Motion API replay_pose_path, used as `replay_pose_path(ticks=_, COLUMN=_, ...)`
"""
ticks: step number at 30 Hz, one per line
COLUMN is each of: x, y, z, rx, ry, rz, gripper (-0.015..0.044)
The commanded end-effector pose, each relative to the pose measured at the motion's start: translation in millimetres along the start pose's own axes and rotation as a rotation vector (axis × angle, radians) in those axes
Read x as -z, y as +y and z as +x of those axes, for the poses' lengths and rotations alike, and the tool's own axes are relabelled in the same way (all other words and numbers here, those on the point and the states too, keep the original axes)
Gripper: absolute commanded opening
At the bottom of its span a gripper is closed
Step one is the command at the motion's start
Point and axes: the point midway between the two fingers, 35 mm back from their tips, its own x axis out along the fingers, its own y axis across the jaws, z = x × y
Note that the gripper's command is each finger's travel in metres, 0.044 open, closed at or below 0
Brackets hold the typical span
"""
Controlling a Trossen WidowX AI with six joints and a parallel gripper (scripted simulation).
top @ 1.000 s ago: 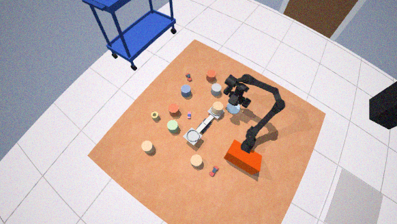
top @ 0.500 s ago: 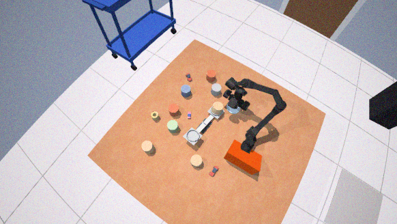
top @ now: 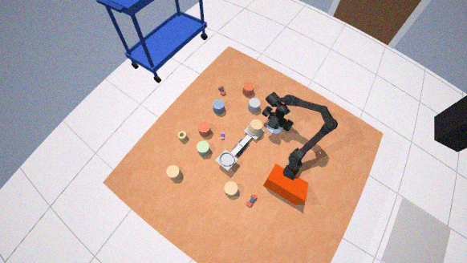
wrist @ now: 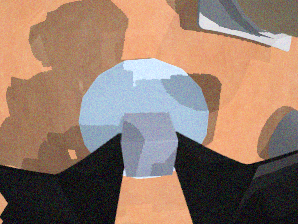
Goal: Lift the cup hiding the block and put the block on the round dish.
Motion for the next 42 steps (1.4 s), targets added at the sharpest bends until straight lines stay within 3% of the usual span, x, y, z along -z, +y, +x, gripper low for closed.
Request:
replay_pose_path(ticks=1, x=-1, y=1, z=7, rx=-0.001, ry=-0.003, rz=-0.002, gripper=0.0000)
replay_pose_path(ticks=2, x=-1, y=1, z=7, rx=-0.001, ry=-0.003, rz=-0.002, gripper=0.0000)
replay_pose_path(ticks=19, x=-1, y=-1, z=-7, rx=0.000, ry=-0.004, rz=-0.001, gripper=0.0440)
replay_pose_path(ticks=23, x=-1, y=1, z=-52, rx=-0.002, ry=-0.006, rz=-0.003, gripper=0.0440)
replay_pose_path(ticks=29, x=-1, y=1, z=-56, rx=-0.001, ry=-0.006, rz=-0.008, gripper=0.0440)
replay_pose_path(ticks=34, x=0, y=0, z=-87, rx=0.024, ry=-0.020, rz=-0.123, gripper=0.0440)
replay_pose_path(ticks=42, x=0, y=0, z=-89, rx=0.025, ry=-0.021, rz=-0.128, gripper=0.0440)
